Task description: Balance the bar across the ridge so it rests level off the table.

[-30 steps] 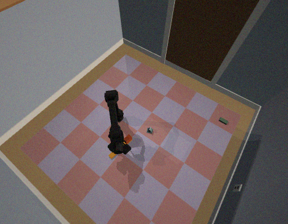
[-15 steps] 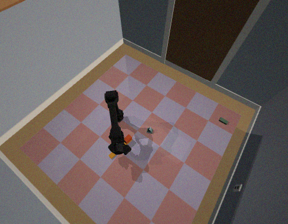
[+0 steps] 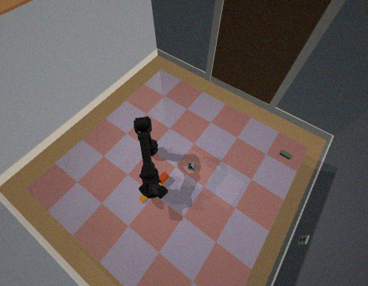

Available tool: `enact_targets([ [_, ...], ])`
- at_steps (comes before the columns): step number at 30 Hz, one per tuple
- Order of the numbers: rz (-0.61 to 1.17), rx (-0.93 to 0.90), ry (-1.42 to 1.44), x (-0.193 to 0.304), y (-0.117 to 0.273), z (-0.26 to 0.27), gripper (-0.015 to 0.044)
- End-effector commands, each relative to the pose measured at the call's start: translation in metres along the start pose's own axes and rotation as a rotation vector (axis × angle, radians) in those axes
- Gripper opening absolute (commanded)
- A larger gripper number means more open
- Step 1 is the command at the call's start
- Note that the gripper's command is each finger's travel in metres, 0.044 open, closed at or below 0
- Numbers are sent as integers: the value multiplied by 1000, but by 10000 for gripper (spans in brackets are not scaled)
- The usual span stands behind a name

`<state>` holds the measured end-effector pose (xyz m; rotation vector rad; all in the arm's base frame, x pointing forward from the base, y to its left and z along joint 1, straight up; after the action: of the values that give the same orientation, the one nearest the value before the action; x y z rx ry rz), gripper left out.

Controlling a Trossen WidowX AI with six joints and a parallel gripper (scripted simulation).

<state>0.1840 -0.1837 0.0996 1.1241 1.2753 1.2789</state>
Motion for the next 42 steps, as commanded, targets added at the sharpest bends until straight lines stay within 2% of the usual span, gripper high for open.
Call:
enact_targets([
  [1,2,7,-5,1,-3,-1,315],
  [11,2,7,-5,1,-3,-1,315],
  [17,3,2,0,1,-2,-1,157],
  [26,3,2,0,1,-2,-1,98],
  [30,3,3,0,0,4,0,0],
  [42,2,4,-2,-3,35,2,0],
])
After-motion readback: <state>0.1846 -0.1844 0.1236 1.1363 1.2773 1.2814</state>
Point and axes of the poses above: the point midway between the two fingers, 35 mm back from their tips, its own y axis back along the fingers, its own z axis across the jaws, x = y × z, the point moved 5 cm from there along y, back along the fingers, and after that the axes turned 15 degrees about y, right-handed, at the moved point
